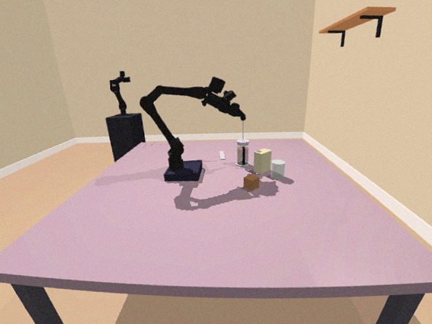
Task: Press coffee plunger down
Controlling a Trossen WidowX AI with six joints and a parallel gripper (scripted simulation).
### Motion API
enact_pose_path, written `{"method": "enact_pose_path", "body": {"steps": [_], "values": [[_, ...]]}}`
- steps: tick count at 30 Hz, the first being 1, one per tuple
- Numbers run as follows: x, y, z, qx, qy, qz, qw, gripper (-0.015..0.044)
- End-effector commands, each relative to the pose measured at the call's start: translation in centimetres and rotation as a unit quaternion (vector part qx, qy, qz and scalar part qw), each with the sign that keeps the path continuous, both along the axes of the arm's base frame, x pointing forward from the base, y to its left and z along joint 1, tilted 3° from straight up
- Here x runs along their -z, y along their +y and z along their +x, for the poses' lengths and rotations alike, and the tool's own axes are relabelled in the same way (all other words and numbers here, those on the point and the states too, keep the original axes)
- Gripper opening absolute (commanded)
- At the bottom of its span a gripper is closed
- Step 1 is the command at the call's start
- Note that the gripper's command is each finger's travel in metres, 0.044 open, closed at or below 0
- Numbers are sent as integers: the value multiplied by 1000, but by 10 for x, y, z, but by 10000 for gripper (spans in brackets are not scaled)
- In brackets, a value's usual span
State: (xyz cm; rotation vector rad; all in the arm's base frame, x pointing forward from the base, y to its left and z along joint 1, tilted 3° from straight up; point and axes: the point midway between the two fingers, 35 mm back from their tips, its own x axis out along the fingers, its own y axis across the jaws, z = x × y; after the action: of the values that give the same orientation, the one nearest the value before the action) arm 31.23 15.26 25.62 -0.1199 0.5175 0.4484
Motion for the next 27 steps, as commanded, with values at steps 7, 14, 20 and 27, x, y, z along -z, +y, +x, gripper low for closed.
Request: {"method": "enact_pose_path", "body": {"steps": [7,14,20,27], "values": [[13,7,13,-1,7,-1,1000,440],[16,8,15,-1,6,-1,1000,361],[16,8,15,-1,6,-1,1000,204],[16,8,15,-1,6,-1,1000,123]]}}
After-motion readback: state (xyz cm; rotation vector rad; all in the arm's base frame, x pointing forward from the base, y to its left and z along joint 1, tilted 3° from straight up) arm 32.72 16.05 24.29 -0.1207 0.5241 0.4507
